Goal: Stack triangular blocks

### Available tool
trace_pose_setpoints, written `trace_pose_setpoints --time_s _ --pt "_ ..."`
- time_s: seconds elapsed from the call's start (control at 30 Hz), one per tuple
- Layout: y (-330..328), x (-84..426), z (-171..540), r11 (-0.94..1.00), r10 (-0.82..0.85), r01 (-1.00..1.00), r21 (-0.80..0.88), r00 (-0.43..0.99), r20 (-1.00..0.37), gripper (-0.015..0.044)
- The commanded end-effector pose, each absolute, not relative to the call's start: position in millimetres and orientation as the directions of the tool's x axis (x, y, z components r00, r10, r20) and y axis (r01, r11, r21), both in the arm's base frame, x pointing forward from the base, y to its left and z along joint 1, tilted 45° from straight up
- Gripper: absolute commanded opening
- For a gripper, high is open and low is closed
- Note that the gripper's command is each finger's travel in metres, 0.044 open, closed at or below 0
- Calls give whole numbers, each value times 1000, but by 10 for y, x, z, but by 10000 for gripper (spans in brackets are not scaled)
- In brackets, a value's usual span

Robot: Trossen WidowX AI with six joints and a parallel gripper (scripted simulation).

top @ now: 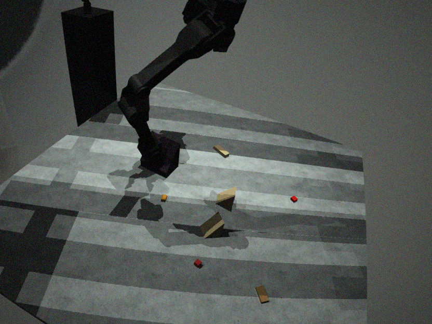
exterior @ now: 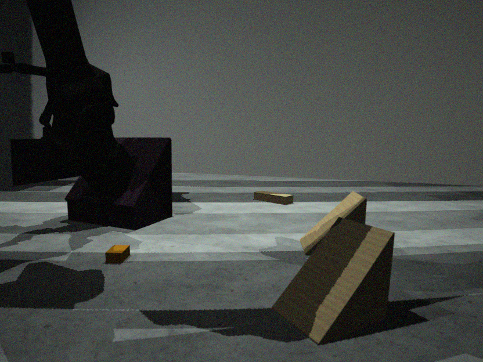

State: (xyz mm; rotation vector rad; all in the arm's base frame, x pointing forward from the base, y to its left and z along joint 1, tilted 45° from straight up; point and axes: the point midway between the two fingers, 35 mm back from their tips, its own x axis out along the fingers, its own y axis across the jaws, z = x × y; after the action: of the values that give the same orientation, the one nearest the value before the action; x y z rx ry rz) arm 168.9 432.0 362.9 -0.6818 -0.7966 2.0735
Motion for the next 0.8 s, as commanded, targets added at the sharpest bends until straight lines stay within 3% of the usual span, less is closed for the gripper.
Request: trace_pose_setpoints --time_s 0.0,0.2,0.37,0.57,0.77 --pt "4319 1711 3613 -487 825 -489 -724 -531 -196 426" --pt "4129 2408 3079 -460 878 -707 -537 -270 -395 440" --pt "3733 2965 2582 -337 806 -864 -373 -60 -589 440" --pt "3030 3457 2040 -111 595 -969 -221 113 -796 440" --pt "2163 3720 1609 142 294 -980 -139 176 -939 440"
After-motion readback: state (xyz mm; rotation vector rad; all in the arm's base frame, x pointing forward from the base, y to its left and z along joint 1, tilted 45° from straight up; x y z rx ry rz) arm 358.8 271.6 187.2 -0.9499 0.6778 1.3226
